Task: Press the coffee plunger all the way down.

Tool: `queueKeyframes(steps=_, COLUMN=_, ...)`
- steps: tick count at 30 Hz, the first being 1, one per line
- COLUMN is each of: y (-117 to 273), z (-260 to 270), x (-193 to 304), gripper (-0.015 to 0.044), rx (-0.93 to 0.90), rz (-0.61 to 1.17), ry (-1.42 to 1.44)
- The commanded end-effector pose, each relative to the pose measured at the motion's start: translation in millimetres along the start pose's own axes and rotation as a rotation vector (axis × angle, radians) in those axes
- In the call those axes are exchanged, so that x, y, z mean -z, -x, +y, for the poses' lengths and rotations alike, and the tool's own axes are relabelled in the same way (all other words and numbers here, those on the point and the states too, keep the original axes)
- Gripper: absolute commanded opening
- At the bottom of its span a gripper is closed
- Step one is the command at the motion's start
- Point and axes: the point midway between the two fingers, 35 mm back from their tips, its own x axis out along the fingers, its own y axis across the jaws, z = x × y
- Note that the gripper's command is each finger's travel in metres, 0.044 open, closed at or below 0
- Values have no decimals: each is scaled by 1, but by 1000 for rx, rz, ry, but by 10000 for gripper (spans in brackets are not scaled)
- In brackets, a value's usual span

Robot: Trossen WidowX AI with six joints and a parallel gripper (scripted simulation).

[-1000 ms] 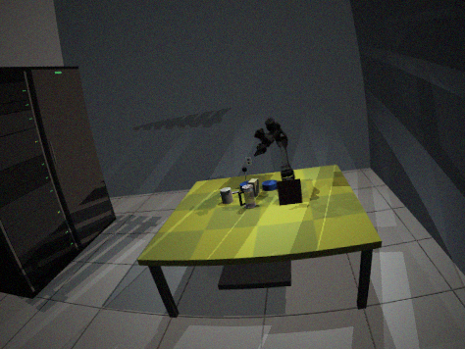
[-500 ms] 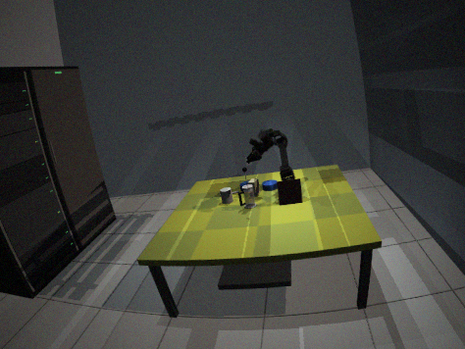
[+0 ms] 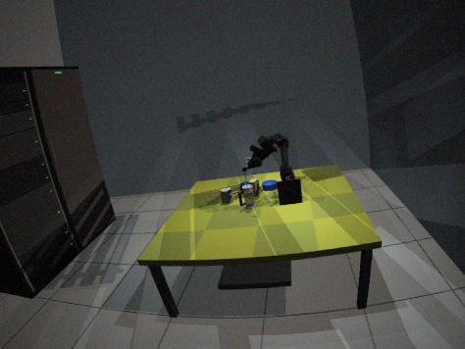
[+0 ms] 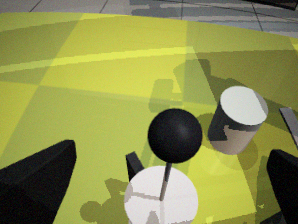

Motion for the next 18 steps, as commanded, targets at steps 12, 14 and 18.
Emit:
queueKeyframes(steps=12, y=-24, z=-1, x=0, gripper=440, rx=-1, rz=-2, ry=0)
queueKeyframes(steps=14, y=-27, z=-2, x=0, gripper=440, rx=0, rz=-3, ry=0)
queueKeyframes(steps=18, y=-32, z=-3, x=0, gripper=440, rx=3, rz=-6, ry=0)
